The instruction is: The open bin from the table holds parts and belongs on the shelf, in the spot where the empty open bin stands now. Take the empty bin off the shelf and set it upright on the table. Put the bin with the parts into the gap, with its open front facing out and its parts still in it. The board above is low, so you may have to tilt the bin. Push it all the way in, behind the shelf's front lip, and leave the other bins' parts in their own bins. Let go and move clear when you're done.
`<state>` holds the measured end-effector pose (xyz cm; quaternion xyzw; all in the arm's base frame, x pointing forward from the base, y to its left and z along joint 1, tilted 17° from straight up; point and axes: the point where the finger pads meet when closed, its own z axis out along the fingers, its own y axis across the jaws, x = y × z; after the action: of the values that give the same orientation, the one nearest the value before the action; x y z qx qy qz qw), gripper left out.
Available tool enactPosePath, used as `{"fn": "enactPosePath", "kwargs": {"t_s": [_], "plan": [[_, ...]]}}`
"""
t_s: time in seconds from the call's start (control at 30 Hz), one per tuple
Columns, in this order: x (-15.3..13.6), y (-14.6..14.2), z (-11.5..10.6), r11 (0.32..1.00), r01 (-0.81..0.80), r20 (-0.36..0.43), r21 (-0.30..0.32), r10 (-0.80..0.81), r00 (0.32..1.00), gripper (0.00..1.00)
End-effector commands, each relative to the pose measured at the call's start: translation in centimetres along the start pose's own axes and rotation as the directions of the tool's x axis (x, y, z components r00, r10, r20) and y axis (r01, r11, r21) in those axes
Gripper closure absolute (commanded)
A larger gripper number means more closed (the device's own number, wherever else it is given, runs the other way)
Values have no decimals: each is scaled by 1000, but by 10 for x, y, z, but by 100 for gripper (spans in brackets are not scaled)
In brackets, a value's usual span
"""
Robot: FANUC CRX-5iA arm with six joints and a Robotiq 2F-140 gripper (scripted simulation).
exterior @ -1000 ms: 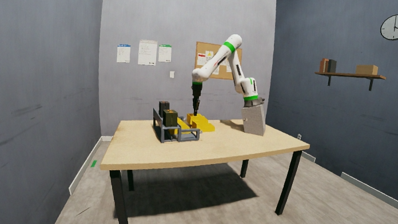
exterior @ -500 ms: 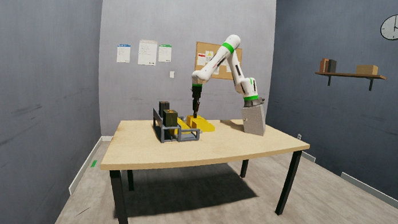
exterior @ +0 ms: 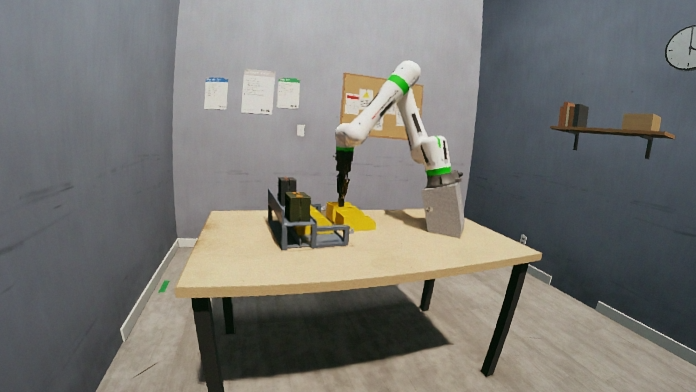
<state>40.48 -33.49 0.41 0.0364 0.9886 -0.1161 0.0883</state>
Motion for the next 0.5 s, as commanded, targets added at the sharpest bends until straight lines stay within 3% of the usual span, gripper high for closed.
{"fn": "enactPosePath", "kwargs": {"t_s": [0.0, 0.47], "plan": [[-1, 0, 0, 1000, 0, 1, 1, 0, 1000, 90], [-1, 0, 6, 1000, 0, 1, 1, 0, 1000, 90]]}}
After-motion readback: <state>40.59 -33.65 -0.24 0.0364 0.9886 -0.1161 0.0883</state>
